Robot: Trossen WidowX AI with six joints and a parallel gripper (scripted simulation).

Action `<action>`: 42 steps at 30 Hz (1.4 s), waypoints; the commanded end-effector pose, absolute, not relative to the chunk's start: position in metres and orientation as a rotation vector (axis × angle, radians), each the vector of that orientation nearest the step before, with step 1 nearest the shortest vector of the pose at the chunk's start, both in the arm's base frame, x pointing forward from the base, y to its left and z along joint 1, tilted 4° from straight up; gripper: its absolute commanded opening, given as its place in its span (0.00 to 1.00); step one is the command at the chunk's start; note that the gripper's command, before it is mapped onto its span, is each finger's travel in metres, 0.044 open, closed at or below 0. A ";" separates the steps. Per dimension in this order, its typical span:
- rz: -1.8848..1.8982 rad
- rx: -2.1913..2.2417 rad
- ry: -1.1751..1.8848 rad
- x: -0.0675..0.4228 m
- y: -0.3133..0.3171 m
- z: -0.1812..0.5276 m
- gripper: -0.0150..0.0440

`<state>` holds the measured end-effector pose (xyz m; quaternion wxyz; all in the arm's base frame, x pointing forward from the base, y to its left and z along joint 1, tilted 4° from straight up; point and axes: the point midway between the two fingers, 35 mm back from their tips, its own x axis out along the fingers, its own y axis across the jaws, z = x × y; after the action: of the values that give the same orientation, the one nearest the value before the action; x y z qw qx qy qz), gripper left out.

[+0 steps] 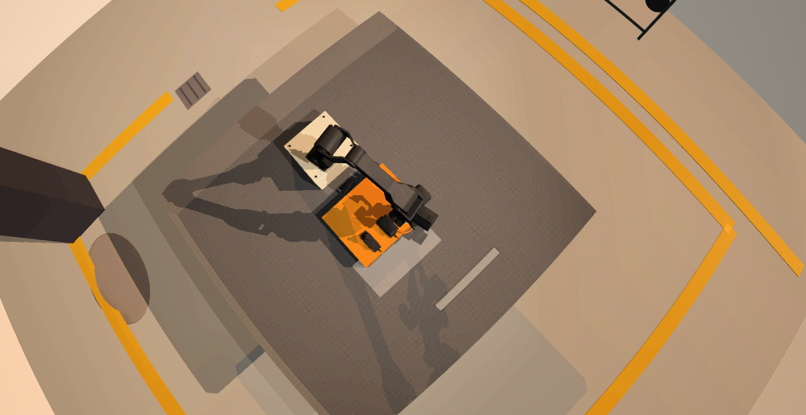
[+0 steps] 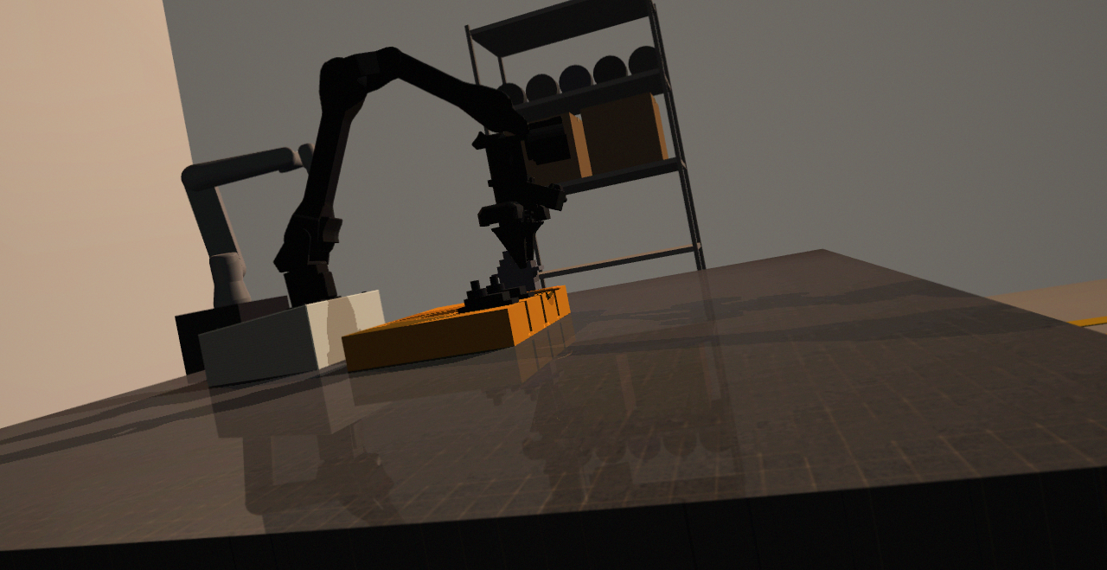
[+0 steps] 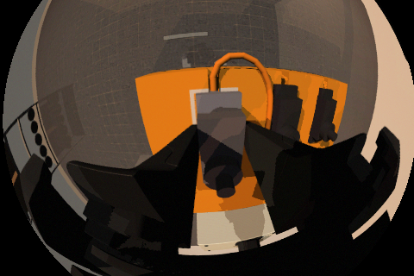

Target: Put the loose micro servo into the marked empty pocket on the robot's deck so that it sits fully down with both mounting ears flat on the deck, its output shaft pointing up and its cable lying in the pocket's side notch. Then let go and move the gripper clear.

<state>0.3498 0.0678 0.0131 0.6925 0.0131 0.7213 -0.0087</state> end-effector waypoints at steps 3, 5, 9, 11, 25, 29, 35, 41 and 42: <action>-0.019 0.026 1.614 0.349 0.067 0.008 0.25; -0.019 0.026 1.614 0.349 0.067 0.006 0.25; -0.019 0.026 1.614 0.349 0.067 0.003 0.25; -0.019 0.026 1.614 0.349 0.067 0.001 0.25; -0.019 0.026 1.614 0.348 0.067 -0.010 0.25; -0.019 0.026 1.614 0.348 0.067 -0.014 0.25; -0.019 0.026 1.614 0.348 0.067 -0.019 0.25; -0.019 0.026 1.614 0.347 0.067 -0.024 0.25; -0.019 0.026 1.614 0.347 0.067 -0.024 0.25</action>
<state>0.3480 0.0678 -0.0214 0.6923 0.0128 0.7214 -0.0082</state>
